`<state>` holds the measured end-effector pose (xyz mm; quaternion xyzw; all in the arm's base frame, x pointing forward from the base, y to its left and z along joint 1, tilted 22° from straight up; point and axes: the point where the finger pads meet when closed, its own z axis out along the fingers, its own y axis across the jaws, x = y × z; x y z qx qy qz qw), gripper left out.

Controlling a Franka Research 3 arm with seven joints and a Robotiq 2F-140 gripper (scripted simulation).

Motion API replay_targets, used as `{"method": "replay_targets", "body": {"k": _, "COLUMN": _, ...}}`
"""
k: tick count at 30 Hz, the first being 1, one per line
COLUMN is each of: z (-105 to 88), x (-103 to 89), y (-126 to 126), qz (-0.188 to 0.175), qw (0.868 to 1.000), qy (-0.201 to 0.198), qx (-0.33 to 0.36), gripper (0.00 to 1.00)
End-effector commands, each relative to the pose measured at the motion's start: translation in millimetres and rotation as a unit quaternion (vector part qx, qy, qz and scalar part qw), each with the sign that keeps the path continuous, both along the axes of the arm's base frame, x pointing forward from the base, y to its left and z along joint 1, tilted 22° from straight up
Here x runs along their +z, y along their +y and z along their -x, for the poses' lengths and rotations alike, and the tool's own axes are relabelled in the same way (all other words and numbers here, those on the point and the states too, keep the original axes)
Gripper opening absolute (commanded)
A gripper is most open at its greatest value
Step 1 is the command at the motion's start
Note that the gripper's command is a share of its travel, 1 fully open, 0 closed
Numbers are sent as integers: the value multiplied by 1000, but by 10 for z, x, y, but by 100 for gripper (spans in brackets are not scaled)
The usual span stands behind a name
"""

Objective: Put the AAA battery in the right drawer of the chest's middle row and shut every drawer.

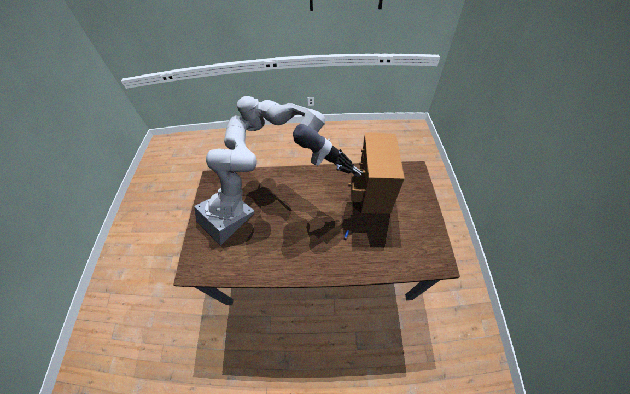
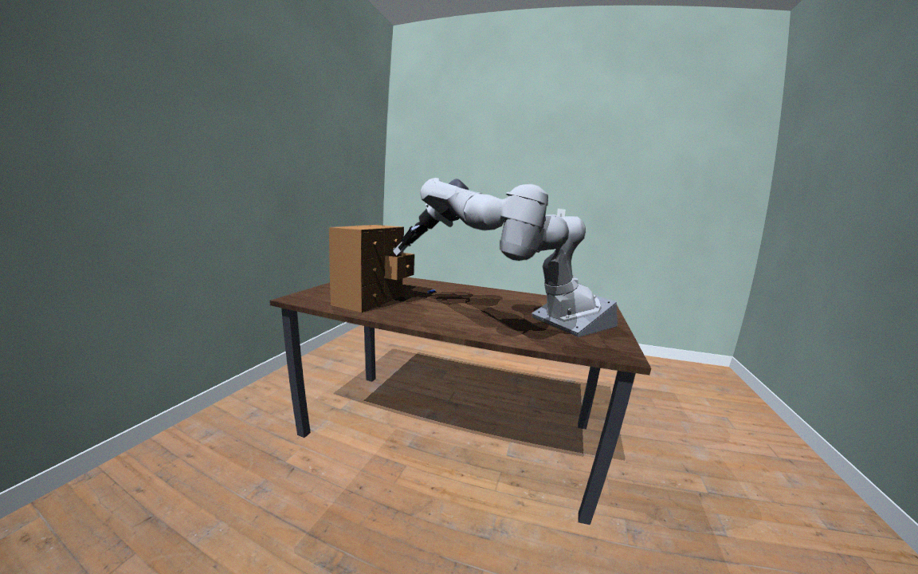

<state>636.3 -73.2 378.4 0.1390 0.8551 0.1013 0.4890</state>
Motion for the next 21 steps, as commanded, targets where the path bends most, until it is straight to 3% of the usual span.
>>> {"method": "replay_targets", "body": {"k": 1, "z": 1, "x": -3, "y": -23, "qz": 2, "qw": 1000, "qy": -2, "qx": -2, "gripper": 13}}
{"method": "replay_targets", "body": {"k": 16, "z": 1, "x": -3, "y": -23, "qz": 2, "qw": 1000, "qy": -2, "qx": -2, "gripper": 13}}
{"method": "replay_targets", "body": {"k": 21, "z": 1, "x": -3, "y": -23, "qz": 2, "qw": 1000, "qy": -2, "qx": -2, "gripper": 19}}
